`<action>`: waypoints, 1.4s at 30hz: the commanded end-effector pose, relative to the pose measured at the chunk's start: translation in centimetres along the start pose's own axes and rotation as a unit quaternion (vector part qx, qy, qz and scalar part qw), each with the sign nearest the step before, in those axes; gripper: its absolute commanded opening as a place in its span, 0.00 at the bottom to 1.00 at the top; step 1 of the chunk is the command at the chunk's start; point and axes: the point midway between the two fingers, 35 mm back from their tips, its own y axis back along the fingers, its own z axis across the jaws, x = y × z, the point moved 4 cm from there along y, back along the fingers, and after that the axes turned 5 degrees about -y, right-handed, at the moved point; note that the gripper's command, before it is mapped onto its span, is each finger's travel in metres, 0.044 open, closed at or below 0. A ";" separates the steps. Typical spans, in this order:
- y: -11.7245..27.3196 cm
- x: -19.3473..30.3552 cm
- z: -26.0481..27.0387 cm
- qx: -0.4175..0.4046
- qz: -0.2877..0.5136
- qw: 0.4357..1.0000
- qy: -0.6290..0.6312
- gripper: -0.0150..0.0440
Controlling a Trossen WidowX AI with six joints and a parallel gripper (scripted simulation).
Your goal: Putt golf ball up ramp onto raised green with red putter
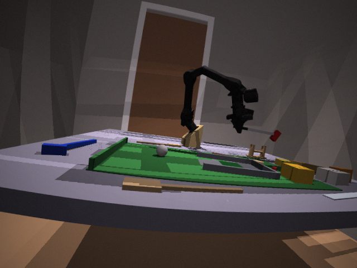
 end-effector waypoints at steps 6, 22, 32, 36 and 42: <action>3.2 5.7 -4.2 0.019 -0.006 0.989 -0.146 0.25; 7.2 18.5 -8.4 0.052 0.007 0.911 -0.408 0.25; 9.3 27.1 -8.2 0.077 0.024 0.825 -0.560 0.25; 10.2 30.5 -7.5 0.088 0.032 0.782 -0.616 0.25; 11.4 35.3 -5.8 0.106 0.047 0.711 -0.693 0.25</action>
